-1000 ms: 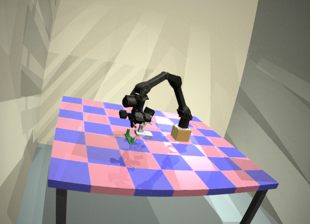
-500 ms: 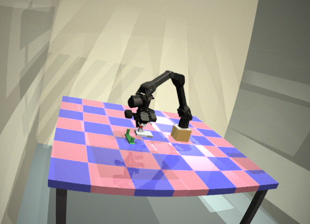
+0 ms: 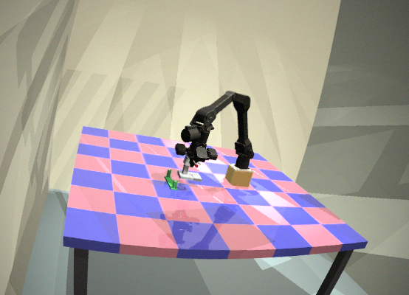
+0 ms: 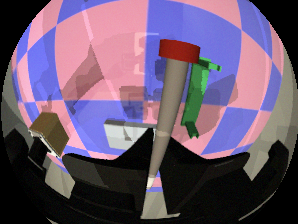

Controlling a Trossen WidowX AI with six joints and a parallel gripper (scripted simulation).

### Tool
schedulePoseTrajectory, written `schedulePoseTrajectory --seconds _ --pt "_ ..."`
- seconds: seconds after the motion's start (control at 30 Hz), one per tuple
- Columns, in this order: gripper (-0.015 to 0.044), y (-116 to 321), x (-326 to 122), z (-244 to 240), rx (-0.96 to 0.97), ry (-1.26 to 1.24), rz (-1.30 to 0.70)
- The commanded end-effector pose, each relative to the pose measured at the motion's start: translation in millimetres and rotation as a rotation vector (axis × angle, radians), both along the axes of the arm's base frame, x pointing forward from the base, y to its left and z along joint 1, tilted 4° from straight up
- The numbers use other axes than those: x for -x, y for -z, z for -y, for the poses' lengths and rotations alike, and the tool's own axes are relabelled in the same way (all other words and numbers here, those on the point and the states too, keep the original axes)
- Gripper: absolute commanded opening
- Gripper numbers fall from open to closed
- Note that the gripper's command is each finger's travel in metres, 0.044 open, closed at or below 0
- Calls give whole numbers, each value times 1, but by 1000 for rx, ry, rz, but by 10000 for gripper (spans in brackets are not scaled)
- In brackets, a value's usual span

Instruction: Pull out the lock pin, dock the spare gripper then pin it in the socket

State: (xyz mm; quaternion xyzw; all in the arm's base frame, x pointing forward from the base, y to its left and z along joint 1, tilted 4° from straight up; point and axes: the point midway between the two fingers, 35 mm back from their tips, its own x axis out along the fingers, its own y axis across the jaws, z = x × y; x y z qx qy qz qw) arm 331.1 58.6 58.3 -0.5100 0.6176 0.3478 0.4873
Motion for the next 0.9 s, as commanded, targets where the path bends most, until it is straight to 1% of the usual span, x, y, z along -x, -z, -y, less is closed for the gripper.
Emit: schedulePoseTrajectory --seconds 0.0,0.17,0.47,0.57,0.87 --pt "0 -2 12 -4 -8 11 6" --pt "0 3 13 -4 -8 13 5" --pt "0 47 11 -2 -11 15 1" --pt "0 52 12 -2 -10 17 7" --pt "0 47 14 5 -12 18 4"
